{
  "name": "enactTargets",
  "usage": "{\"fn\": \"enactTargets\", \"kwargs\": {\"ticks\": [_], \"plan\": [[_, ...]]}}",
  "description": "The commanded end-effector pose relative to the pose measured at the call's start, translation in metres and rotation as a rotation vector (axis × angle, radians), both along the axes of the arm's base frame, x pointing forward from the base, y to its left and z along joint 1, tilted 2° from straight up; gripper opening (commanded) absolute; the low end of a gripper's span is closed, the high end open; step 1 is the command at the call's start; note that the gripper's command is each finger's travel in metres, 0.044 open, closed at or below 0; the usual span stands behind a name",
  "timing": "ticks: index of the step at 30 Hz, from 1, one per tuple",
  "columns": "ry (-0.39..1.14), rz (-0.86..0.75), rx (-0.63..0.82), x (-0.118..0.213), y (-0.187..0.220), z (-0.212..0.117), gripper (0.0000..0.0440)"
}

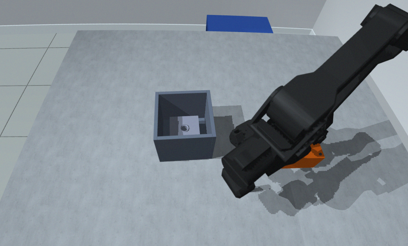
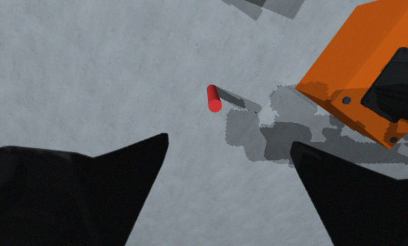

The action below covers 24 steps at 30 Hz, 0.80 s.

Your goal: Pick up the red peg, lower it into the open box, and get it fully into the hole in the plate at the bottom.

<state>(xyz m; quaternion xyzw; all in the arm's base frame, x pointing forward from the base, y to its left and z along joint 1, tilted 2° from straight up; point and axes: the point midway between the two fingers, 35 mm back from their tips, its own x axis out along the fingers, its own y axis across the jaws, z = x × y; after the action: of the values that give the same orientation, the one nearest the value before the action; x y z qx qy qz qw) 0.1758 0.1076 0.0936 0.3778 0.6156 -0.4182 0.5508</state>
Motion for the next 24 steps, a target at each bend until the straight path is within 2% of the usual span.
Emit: {"fn": "enactTargets", "kwargs": {"ticks": [1, 24], "plan": [[0.017, -0.018, -0.029, -0.005, -0.004, -0.008, 0.0439], [0.001, -0.117, -0.120, -0.008, -0.018, -0.082, 0.0414]]}}
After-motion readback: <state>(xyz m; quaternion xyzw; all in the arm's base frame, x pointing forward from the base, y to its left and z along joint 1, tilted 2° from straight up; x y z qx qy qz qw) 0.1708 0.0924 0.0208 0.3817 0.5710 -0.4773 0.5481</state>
